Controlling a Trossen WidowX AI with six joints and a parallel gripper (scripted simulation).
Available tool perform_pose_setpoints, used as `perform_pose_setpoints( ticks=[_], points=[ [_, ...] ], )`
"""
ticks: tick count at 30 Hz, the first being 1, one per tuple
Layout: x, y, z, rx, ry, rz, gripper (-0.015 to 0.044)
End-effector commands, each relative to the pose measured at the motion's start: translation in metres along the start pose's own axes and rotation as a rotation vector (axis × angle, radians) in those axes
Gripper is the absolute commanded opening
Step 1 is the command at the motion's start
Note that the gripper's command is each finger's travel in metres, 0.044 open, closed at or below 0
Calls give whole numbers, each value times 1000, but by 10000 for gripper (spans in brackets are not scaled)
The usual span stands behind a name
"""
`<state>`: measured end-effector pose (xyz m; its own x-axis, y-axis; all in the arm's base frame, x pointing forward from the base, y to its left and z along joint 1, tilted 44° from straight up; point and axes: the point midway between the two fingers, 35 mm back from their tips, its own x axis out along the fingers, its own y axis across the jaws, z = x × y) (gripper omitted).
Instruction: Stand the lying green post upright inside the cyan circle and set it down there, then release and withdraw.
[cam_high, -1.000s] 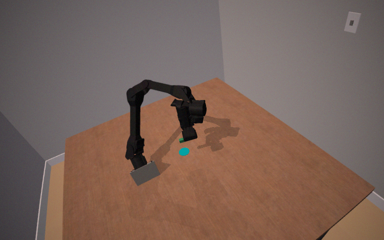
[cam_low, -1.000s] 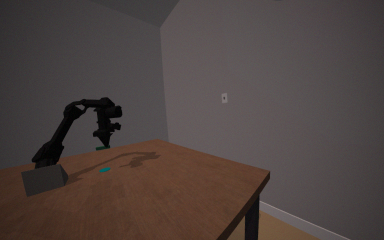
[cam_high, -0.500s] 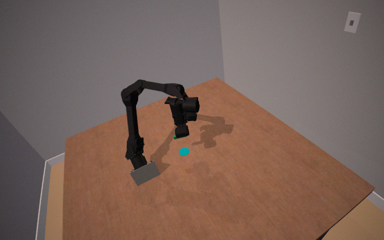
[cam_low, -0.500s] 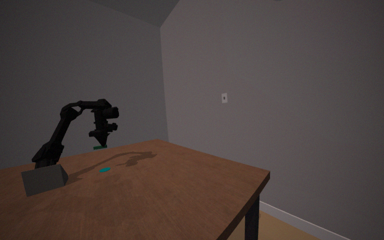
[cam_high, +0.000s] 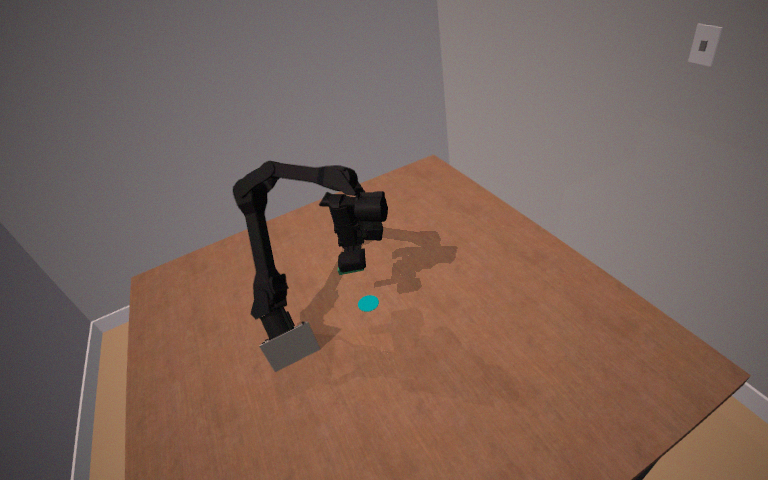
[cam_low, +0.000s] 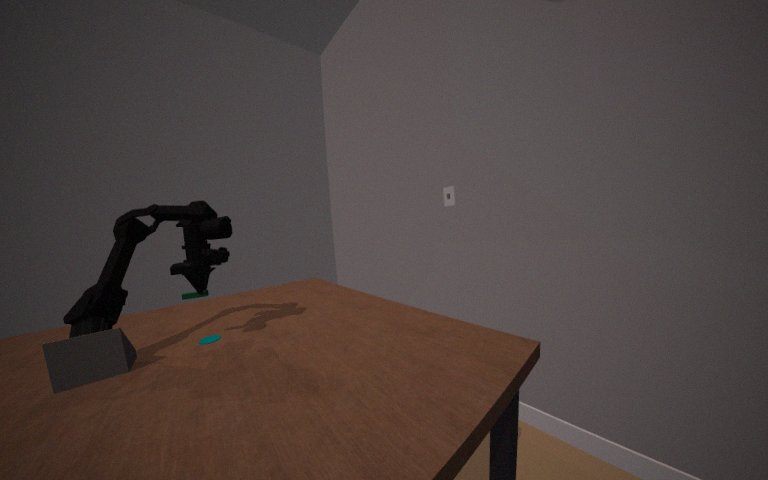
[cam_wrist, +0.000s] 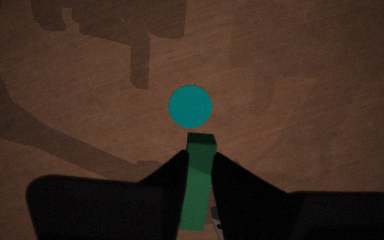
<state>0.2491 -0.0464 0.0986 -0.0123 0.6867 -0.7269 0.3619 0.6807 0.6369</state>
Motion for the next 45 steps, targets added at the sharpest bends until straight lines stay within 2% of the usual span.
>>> perform_pose_setpoints(
  ticks=[1, 45],
  points=[
    [2, 2, -3, 3, -9, -14, 23],
    [14, 2, -23, -25, -164, -224, 23]
  ],
)
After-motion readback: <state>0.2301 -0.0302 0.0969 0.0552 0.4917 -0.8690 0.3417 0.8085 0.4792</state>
